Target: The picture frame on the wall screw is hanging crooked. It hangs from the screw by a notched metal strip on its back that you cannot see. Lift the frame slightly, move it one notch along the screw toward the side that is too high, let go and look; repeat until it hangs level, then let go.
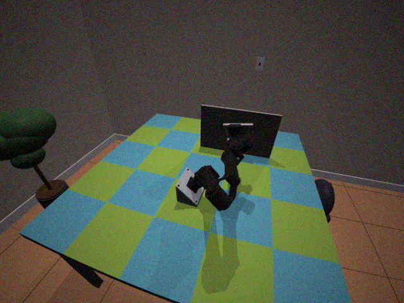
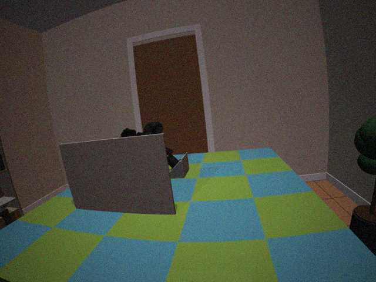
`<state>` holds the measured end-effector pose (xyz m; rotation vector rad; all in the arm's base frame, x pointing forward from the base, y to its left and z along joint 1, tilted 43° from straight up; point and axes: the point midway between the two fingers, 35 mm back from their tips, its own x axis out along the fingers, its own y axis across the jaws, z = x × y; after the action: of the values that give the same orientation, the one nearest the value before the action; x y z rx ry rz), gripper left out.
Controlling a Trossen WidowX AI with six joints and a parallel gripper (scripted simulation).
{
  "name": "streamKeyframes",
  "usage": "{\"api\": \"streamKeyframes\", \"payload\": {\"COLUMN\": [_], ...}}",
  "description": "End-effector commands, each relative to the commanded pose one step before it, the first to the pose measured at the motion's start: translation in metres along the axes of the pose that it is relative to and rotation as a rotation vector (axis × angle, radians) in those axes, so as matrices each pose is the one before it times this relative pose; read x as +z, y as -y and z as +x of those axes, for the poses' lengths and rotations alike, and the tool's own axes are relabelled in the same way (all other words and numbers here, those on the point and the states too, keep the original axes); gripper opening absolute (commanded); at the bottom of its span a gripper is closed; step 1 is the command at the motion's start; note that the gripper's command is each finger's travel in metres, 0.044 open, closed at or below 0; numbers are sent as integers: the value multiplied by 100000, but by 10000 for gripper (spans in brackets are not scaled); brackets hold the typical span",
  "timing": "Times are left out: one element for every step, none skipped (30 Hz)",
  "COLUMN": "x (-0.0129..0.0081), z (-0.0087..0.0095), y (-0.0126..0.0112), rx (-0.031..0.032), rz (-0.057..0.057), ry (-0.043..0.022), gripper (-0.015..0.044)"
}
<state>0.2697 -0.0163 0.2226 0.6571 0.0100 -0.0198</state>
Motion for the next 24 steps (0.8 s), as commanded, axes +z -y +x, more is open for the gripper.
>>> {"api": "streamKeyframes", "payload": {"x": [240,24,-4,-33,-62,-92,-123,-120,-82,-29,0,0,0,0,0,0,0,0,0,0,0,0,0,3], "z": [1721,639,651,660,667,673,674,537,326,109,0,0,0,0,0,0,0,0,0,0,0,0,0,25], "y": [-160,-13,3,20,38,55,73,71,49,17,0,0,0,0,0,0,0,0,0,0,0,0,0,-2], "rx": [-56,19,19,19,19,19,19,15,9,3,0,0,0,0,0,0,0,0,0,0,0,0,0,1], "rz": [539,1,2,2,2,2,3,2,1,0,0,0,0,0,0,0,0,0,0,0,0,0,0,0], "ry": [9,24,25,25,25,25,25,20,12,4,0,0,0,0,0,0,0,0,0,0,0,0,0,1], "gripper": [260,260,260,260,260,260,260,260,260,260,260,260,260,260,260,260,260,260,260,260,260,260,260,260]}}
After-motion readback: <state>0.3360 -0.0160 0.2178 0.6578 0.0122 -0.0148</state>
